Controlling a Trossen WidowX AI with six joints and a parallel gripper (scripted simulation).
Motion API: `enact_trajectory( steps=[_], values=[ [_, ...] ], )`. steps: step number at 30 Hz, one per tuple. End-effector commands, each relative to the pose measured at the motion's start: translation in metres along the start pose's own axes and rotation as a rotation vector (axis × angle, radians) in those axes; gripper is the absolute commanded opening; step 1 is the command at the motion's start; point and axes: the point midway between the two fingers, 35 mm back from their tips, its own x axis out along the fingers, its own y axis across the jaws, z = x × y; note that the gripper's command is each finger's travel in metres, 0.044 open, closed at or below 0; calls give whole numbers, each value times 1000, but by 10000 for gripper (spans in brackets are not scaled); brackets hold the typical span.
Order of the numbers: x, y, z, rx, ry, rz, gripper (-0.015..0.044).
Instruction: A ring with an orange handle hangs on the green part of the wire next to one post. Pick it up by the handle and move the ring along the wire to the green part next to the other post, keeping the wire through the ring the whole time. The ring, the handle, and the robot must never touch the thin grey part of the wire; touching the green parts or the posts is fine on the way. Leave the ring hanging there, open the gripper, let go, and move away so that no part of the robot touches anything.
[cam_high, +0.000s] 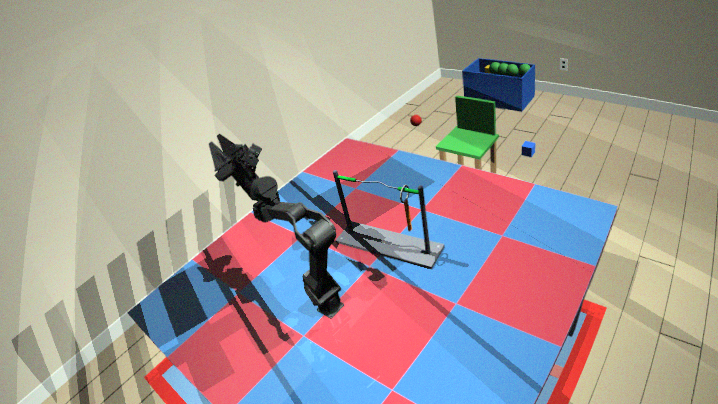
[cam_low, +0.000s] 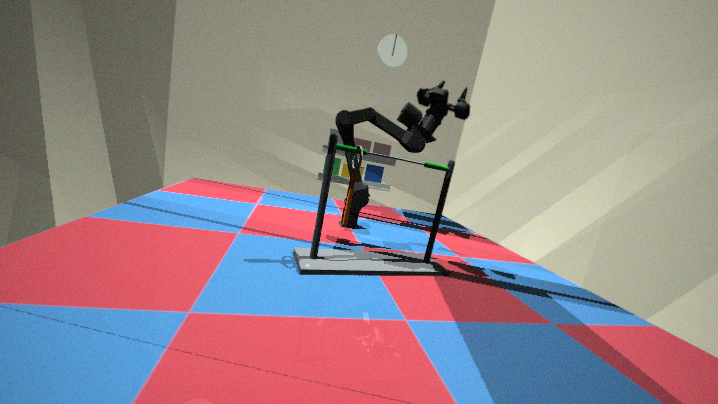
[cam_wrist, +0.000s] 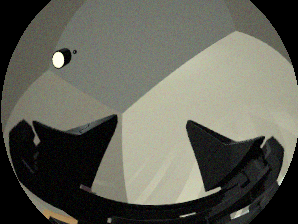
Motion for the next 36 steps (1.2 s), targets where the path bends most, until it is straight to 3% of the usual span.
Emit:
enact_trajectory(
  steps=[1,9,22,36],
  values=[
    [0,-1,0,-3,0,-1,374],
    [-11,-35,25,-229,14,-102,164],
    [-47,-110,96,-649,68,-365,160],
    [-115,-154,203,-1049,124,-701,160]
  ],
)
